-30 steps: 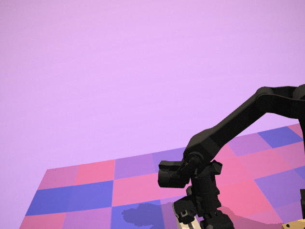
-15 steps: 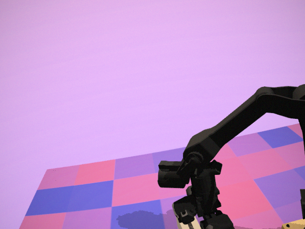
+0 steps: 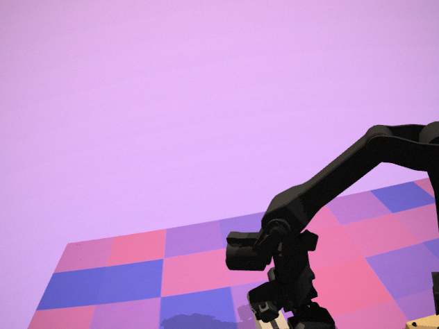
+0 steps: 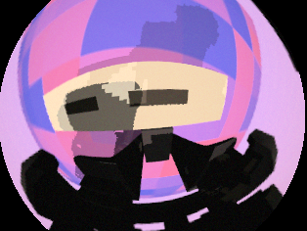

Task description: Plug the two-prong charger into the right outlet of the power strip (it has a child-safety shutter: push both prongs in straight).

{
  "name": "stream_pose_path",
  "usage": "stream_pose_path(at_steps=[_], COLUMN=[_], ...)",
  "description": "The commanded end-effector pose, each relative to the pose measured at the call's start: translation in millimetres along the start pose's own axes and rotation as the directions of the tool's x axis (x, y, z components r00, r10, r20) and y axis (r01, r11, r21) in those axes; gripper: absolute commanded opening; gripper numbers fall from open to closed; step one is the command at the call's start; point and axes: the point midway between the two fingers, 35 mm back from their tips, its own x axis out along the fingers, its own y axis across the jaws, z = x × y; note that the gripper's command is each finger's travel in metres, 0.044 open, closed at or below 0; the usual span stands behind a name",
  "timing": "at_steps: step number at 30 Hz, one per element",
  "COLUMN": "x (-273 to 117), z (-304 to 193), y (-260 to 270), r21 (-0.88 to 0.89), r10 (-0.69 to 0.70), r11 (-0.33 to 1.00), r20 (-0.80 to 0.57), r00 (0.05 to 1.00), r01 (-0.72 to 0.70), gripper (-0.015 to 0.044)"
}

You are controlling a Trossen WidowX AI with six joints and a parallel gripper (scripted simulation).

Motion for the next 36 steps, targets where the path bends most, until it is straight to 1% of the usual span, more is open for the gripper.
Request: stream_pose_path(at_steps=[1,36], x=[-2.3,-2.6], z=[10.1,18.1], y=[-1.0,-0.9], r21=[-0.003,-0.003], r10=[-0.006,-0.006], r11=[1.0,1.0], r20=[0.024,0.025], r00=[1.0,1.0], r01=[0.006,0.006], gripper=[0.0,0.0])
